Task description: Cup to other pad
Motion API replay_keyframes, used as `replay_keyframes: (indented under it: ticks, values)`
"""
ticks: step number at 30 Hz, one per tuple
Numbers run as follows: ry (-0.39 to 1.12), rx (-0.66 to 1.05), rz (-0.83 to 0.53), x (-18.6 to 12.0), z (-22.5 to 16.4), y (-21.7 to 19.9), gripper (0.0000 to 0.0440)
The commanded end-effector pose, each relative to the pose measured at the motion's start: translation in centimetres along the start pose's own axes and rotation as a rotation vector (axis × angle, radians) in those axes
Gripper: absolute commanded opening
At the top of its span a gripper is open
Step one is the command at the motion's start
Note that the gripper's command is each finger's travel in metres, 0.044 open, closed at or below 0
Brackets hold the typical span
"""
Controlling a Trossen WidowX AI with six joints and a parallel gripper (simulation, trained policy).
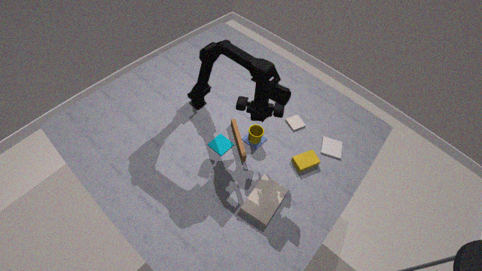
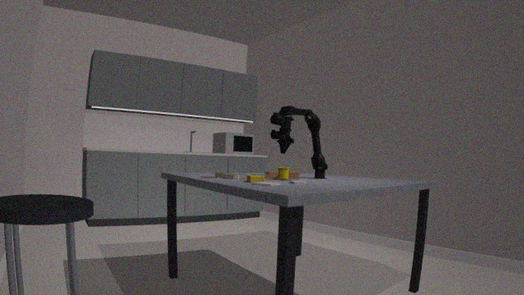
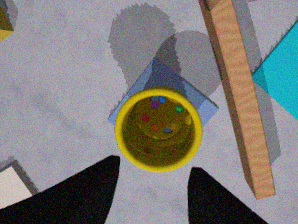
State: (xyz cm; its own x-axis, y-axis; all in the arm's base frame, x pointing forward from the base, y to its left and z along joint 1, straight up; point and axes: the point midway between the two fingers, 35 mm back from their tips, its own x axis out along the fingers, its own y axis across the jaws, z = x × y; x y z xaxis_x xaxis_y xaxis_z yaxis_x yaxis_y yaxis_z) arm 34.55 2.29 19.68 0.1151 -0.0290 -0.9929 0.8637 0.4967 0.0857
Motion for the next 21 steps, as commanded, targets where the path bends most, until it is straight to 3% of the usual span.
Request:
replay_keyframes:
  ticks: [1,21]
  values:
    - [0.008,0.009,-0.050,1.1,-0.1,-0.5,0.0153]
    - [0.036,0.047,-0.213,7.6,-0.8,-2.2,0.0174]
